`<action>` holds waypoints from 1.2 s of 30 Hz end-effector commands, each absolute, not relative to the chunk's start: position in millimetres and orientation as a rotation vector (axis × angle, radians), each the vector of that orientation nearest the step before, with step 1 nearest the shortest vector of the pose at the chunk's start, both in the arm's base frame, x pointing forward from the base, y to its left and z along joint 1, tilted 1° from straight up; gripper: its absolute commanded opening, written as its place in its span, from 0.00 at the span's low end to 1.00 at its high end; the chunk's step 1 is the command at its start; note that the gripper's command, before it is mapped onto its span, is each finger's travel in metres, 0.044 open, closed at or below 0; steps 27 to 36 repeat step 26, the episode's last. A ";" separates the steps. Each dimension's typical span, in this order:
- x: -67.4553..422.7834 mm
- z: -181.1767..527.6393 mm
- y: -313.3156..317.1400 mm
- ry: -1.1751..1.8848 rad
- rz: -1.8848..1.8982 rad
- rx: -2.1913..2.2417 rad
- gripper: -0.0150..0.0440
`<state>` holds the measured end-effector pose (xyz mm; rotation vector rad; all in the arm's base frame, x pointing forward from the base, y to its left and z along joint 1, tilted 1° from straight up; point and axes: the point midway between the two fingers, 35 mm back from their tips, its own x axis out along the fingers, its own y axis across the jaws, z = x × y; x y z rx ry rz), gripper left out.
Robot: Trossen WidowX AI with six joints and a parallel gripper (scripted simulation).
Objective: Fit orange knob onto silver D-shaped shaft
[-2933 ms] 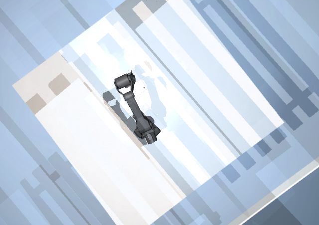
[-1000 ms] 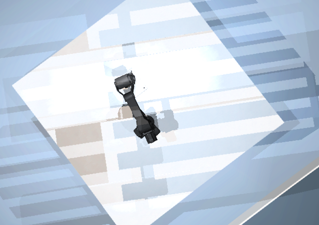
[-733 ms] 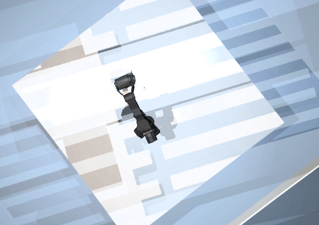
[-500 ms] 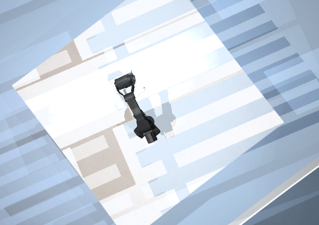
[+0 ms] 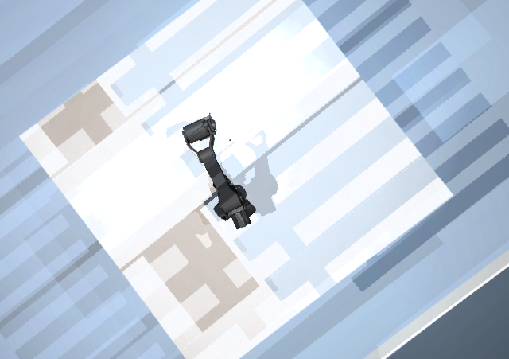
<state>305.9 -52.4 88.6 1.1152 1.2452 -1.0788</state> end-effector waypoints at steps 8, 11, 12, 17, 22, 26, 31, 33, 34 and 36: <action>305.6 88.9 -52.4 1.246 -1.079 1.115 1.00; 305.9 90.8 -52.5 1.246 -1.079 1.115 1.00; 306.6 96.5 -52.7 1.246 -1.078 1.114 1.00; 306.9 155.8 -53.1 1.245 -1.076 1.112 1.00; 305.7 185.0 -52.9 1.245 -1.079 1.115 1.00; 305.7 185.0 -52.9 1.245 -1.079 1.115 1.00; 305.7 185.0 -52.9 1.245 -1.079 1.115 1.00; 305.7 185.0 -52.9 1.245 -1.079 1.115 1.00; 305.7 185.0 -52.9 1.245 -1.079 1.115 1.00; 305.7 185.0 -52.9 1.245 -1.079 1.115 1.00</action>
